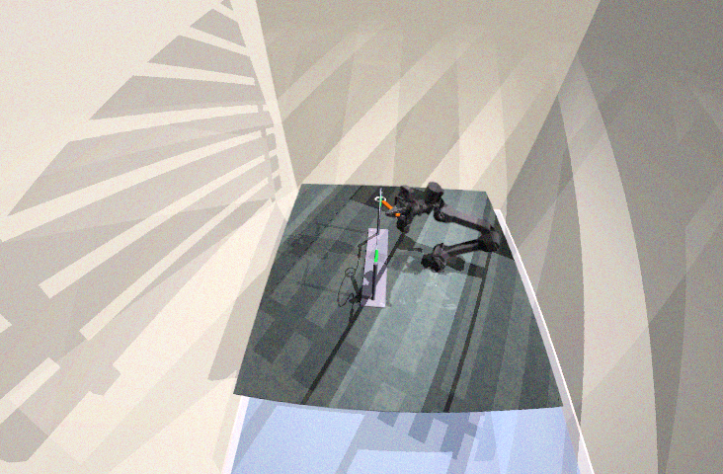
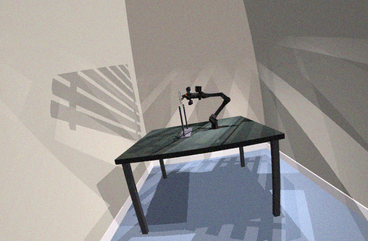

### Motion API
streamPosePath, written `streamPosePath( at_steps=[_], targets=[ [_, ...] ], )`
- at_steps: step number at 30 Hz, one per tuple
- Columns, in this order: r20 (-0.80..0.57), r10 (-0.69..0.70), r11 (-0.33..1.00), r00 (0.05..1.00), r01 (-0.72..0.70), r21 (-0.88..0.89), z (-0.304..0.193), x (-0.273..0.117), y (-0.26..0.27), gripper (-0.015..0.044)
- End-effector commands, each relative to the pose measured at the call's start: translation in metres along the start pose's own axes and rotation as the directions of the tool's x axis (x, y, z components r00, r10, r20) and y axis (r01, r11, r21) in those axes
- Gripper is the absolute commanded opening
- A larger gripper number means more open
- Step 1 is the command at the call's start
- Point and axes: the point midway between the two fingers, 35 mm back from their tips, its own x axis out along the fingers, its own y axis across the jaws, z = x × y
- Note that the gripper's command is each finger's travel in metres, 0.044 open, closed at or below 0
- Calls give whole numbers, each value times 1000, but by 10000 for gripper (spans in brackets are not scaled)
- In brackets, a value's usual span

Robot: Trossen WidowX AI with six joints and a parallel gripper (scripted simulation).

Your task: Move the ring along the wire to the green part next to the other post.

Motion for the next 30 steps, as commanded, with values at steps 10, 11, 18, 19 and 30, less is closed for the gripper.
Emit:
streamPosePath(
  at_steps=[10, 11, 18, 19, 30],
  targets=[
    [7, -91, 983, 996, 91, -159, 0, 0, -5, -150],
    [8, -99, 980, 995, 98, -171, 0, 0, -5, -150],
    [20, -149, 956, 989, 149, -253, 1, -1, -9, -150],
    [22, -156, 952, 988, 156, -265, 1, -1, -9, -150],
    [50, -232, 892, 971, 233, -388, 3, -2, -14, -150]
  ],
)
